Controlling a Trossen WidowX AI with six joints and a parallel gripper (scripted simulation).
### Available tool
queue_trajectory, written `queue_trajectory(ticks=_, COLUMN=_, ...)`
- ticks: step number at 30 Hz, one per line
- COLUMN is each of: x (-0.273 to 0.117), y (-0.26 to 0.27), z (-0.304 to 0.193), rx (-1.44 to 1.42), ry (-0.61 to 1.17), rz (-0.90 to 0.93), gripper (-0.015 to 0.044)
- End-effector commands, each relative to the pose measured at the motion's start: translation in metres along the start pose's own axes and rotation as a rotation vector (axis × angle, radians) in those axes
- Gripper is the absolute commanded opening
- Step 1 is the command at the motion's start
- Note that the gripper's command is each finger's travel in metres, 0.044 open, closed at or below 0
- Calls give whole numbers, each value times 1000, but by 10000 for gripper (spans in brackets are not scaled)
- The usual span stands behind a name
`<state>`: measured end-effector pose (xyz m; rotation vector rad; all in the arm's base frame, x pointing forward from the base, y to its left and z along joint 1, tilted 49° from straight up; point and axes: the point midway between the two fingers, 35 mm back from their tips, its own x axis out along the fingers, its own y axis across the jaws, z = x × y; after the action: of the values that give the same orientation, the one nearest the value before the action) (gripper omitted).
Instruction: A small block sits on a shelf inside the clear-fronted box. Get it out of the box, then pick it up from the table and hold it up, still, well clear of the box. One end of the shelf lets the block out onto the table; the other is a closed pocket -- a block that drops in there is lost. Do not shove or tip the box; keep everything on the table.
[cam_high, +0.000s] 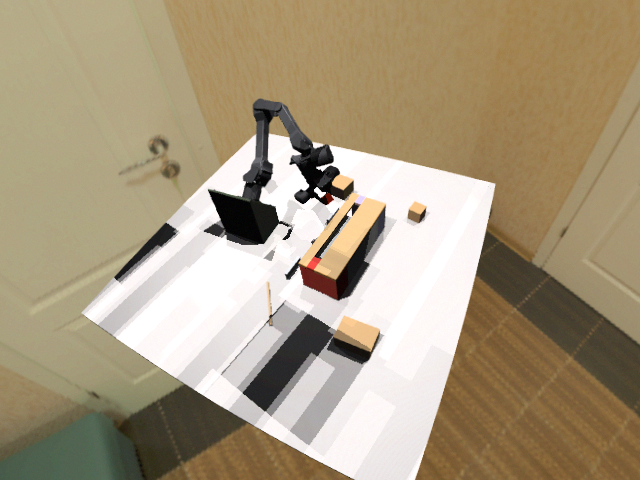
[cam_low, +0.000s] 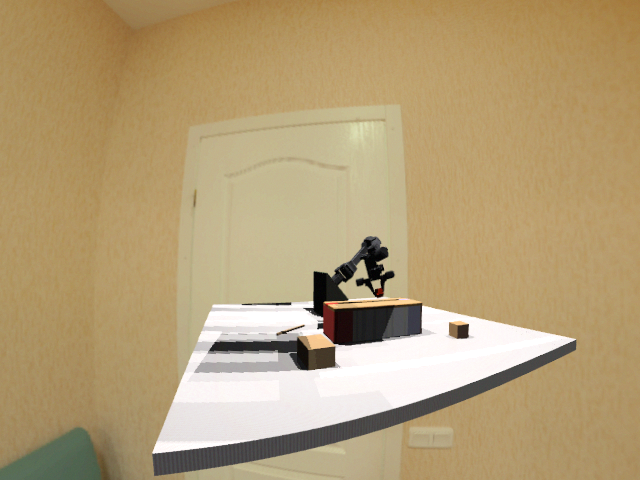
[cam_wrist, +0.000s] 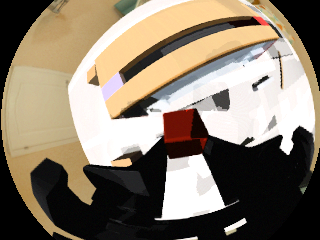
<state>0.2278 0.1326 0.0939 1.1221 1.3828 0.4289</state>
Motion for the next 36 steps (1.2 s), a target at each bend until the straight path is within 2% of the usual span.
queue_trajectory(ticks=1, x=-3, y=0, z=-1, rx=168, ry=8, rz=13, gripper=0)
queue_trajectory(ticks=36, x=-32, y=-4, z=-5, rx=1571, ry=105, rz=89, gripper=0)
